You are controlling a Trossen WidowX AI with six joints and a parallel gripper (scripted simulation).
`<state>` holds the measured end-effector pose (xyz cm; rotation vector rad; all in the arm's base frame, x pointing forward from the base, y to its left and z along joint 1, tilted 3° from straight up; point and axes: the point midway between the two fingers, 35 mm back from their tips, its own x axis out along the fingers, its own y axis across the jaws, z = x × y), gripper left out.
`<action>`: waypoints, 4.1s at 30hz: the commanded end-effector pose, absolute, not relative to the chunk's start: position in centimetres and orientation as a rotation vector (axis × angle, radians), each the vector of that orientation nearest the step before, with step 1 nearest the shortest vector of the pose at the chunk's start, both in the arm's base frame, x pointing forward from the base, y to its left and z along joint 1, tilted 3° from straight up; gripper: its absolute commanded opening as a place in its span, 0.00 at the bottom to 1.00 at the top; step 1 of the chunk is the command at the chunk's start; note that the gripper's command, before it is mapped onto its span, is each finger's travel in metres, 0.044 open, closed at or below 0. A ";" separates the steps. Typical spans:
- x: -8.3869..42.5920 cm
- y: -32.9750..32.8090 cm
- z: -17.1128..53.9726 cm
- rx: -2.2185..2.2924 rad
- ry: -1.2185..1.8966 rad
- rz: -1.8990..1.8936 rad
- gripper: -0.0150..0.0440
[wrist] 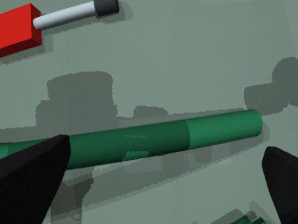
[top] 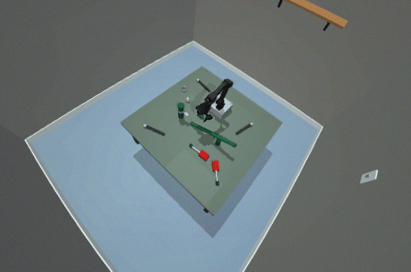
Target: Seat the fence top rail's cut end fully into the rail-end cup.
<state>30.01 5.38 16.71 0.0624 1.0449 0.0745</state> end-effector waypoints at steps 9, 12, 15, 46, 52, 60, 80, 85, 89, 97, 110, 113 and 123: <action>30.9 6.9 12.1 0.856 1.278 -0.663 1.00; 31.0 7.3 10.8 1.020 1.271 -0.900 1.00; 31.0 7.4 10.4 1.069 1.261 -0.979 1.00; 31.4 7.5 5.0 1.069 1.261 -0.979 1.00; 31.5 7.5 4.1 1.069 1.261 -0.979 1.00; 31.6 7.5 2.8 1.069 1.261 -0.979 1.00; 31.7 7.5 -0.4 1.069 1.262 -0.979 1.00; 31.7 7.5 -0.5 1.069 1.262 -0.979 0.87; 31.7 7.5 -0.5 1.069 1.262 -0.979 0.69; 31.7 7.5 -0.5 1.069 1.262 -0.979 0.53; 31.9 7.5 0.3 1.060 1.252 -0.984 0.25; 32.0 7.1 1.4 1.026 1.215 -1.002 0.25; 32.5 5.6 6.2 0.889 1.056 -1.065 0.25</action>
